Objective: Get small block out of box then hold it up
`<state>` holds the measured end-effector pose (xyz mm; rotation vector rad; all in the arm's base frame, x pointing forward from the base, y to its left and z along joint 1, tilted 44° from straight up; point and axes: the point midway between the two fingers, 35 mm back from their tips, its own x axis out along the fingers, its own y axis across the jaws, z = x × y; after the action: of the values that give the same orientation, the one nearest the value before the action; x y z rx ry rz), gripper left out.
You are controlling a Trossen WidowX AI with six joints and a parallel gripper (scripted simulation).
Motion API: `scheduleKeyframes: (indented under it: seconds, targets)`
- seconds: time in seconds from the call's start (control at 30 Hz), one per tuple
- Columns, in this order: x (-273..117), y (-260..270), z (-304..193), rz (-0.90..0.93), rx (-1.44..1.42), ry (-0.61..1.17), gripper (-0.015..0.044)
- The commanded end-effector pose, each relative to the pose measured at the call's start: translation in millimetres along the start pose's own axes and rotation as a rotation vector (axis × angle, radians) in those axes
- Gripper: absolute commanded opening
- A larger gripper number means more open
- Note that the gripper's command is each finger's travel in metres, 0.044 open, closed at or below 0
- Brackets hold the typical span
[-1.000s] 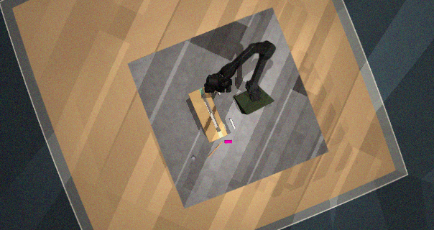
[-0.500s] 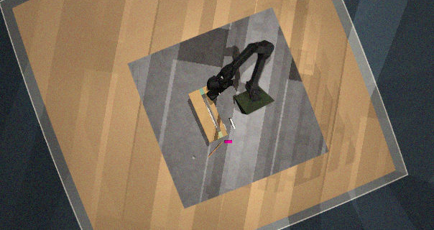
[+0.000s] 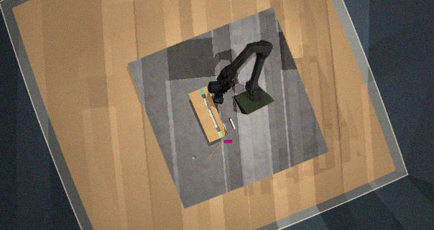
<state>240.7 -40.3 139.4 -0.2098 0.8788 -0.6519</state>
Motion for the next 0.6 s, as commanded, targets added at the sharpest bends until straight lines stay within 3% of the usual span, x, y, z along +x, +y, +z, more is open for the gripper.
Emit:
scheduleKeyframes:
  seconds: [0.0,0.57]
  targets:
    - [-3.8,1.1,0.0,-0.010,-0.171,-0.007,0.0000]
    - [-16.8,4.4,-5.0,-0.058,-0.908,-0.006,0.0000]
